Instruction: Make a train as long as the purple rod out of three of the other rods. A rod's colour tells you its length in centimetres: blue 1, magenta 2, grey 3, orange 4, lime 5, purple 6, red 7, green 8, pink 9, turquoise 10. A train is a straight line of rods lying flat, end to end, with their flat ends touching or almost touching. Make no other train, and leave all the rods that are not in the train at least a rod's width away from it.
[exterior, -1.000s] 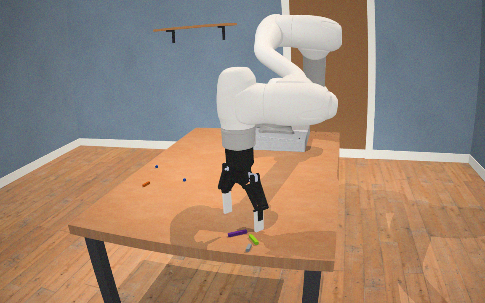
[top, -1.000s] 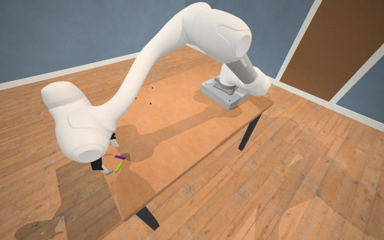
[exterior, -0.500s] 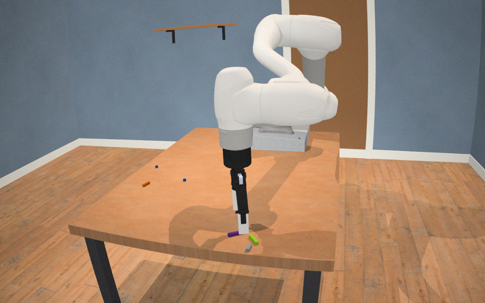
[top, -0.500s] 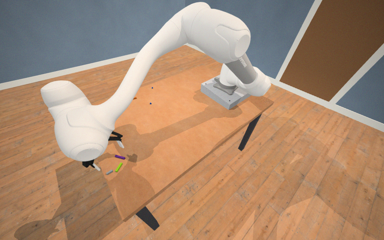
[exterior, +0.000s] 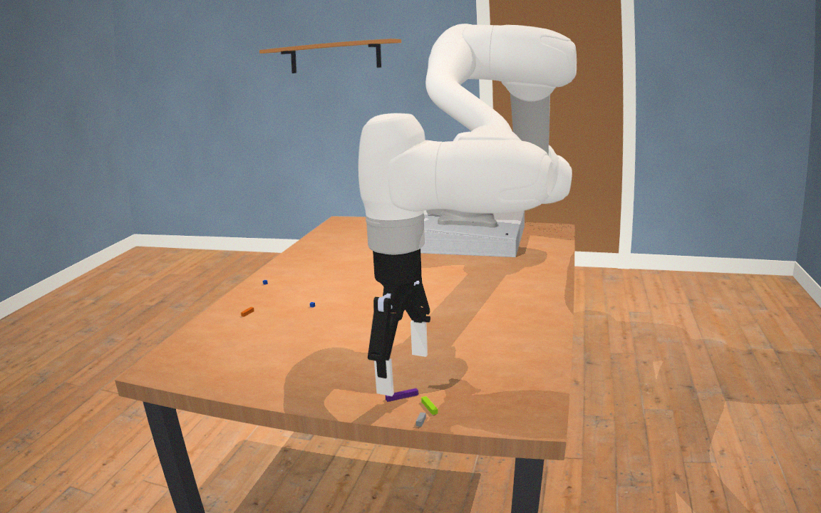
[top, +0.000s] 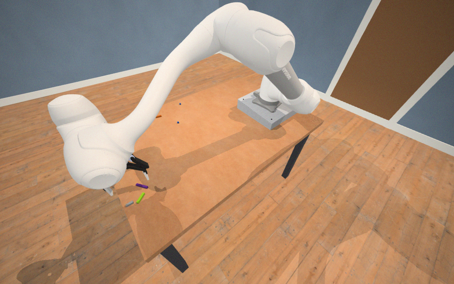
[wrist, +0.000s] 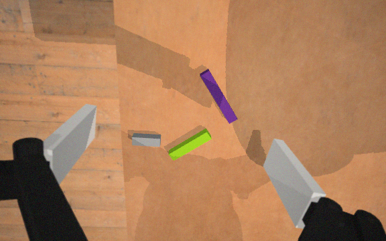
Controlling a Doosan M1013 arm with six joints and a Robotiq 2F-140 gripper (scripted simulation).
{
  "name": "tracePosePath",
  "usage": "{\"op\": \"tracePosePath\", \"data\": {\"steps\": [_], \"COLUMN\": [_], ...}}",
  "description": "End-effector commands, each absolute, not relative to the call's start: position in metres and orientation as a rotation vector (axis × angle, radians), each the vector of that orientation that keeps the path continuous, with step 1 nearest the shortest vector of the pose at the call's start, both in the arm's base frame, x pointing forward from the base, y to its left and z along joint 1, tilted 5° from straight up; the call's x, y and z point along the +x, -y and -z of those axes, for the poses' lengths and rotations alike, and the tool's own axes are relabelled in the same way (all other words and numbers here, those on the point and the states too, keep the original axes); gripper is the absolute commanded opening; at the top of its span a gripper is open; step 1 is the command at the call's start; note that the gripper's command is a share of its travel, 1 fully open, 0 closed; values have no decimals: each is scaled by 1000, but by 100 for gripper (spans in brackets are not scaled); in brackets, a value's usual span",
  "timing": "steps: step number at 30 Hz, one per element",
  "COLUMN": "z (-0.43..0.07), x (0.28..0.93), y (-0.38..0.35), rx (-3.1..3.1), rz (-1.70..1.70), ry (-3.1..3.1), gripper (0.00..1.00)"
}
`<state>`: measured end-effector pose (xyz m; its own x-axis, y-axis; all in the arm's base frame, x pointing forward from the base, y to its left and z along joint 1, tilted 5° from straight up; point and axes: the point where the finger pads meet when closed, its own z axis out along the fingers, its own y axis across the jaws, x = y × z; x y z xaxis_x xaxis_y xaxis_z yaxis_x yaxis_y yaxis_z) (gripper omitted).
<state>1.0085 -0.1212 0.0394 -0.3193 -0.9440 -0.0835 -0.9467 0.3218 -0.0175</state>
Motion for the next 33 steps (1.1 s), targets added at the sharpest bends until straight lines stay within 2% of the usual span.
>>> {"op": "tracePosePath", "data": {"steps": [1,16,33], "z": [-40,-39,-39], "x": [1008,1007,1007], "y": [123,128,129], "rx": [-1574,-970,-920], "rz": [-56,-79,-80], "ry": [-2637,-2923,-2940], "gripper": [100,100,100]}}
